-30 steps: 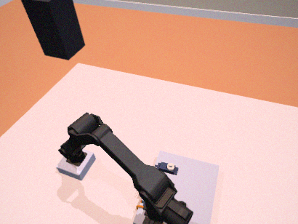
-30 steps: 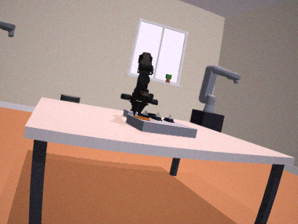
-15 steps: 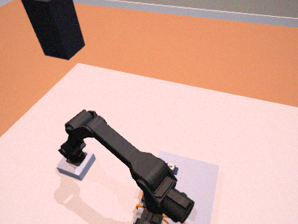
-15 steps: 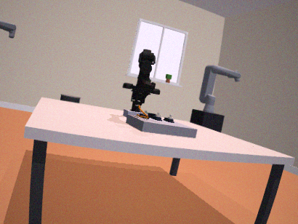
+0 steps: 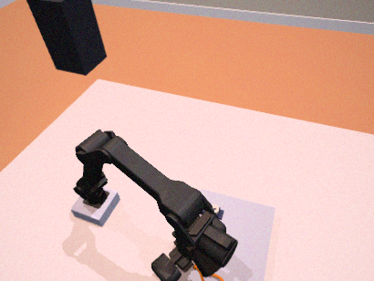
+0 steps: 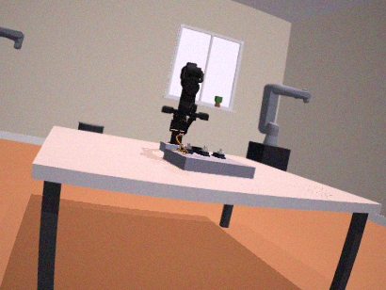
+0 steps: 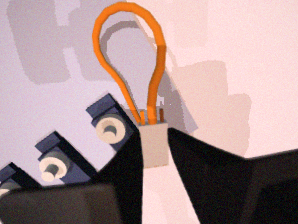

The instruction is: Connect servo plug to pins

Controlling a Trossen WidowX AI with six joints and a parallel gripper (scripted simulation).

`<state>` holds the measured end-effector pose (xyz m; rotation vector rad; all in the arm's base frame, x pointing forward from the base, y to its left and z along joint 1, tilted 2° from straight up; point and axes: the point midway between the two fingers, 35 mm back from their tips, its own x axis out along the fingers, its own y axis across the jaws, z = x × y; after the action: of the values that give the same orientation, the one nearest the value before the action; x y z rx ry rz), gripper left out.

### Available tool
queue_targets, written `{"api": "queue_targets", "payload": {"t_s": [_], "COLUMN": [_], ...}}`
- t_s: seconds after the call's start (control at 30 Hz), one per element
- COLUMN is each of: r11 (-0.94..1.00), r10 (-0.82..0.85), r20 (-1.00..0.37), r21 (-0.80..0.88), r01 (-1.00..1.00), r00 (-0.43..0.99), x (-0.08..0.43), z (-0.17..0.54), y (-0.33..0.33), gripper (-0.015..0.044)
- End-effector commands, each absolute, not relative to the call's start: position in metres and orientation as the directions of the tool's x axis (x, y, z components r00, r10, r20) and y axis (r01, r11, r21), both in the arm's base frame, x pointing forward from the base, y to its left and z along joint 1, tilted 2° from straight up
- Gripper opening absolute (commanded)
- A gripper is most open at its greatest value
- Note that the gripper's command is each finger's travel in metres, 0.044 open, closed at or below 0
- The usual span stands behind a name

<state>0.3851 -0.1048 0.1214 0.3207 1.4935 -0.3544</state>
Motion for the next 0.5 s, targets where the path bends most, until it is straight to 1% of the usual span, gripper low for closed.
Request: {"api": "queue_targets", "payload": {"t_s": [0.0, 0.47], "r11": [0.832, 0.497], "r10": [-0.033, -0.032], "r20": [-0.999, -0.999], "r21": [-0.006, 0.017], "r01": [0.555, 0.867], "r00": [0.040, 0.038], "x": [0.377, 0.354], "z": [0.122, 0.124], "y": [-0.099, -0.084], "gripper": [0.0000, 0.0000]}}
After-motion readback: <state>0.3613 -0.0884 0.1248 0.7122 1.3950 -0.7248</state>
